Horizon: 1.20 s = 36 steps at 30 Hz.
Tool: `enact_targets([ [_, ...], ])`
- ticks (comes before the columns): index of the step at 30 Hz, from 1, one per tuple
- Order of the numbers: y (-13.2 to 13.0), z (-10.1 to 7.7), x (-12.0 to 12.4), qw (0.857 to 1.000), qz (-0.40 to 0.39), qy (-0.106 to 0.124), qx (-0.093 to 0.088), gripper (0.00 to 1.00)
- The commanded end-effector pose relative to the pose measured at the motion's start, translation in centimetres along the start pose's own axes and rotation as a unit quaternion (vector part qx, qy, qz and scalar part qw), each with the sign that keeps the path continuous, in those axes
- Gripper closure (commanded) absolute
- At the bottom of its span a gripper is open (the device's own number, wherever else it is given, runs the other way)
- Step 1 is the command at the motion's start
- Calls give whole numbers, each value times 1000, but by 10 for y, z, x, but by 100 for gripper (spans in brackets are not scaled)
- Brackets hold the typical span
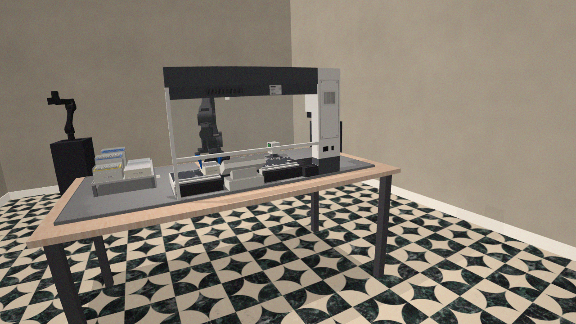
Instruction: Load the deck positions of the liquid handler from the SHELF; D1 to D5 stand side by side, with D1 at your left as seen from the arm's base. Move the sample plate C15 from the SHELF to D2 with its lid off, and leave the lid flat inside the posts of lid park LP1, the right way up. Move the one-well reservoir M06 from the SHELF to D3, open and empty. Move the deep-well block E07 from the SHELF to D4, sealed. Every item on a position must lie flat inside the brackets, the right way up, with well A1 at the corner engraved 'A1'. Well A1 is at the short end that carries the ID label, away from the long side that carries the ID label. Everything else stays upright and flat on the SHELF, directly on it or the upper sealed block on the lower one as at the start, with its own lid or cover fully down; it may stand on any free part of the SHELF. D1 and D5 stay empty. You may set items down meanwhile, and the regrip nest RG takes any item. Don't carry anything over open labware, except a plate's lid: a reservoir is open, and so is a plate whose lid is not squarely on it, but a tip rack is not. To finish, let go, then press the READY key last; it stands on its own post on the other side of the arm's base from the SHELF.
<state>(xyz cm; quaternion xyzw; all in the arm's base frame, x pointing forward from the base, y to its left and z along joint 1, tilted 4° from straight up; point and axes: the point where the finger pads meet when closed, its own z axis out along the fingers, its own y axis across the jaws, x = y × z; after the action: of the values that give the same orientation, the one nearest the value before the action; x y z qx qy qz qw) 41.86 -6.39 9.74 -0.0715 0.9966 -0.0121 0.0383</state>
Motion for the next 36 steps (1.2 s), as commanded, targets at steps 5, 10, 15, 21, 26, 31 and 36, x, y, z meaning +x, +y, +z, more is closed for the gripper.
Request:
enact_targets([
  [5,-5,-13,-12,1000,1,-20,6,0],
  [10,-5,-13,-12,1000,1,-20,6,0],
  [15,-5,-13,-12,1000,1,-20,6,0],
  [21,-5,-13,-12,1000,1,-20,6,0],
  [26,-5,-13,-12,1000,1,-20,6,0],
  [31,-5,-13,-12,1000,1,-20,6,0],
  [36,-5,-13,-12,1000,1,-20,6,0],
])
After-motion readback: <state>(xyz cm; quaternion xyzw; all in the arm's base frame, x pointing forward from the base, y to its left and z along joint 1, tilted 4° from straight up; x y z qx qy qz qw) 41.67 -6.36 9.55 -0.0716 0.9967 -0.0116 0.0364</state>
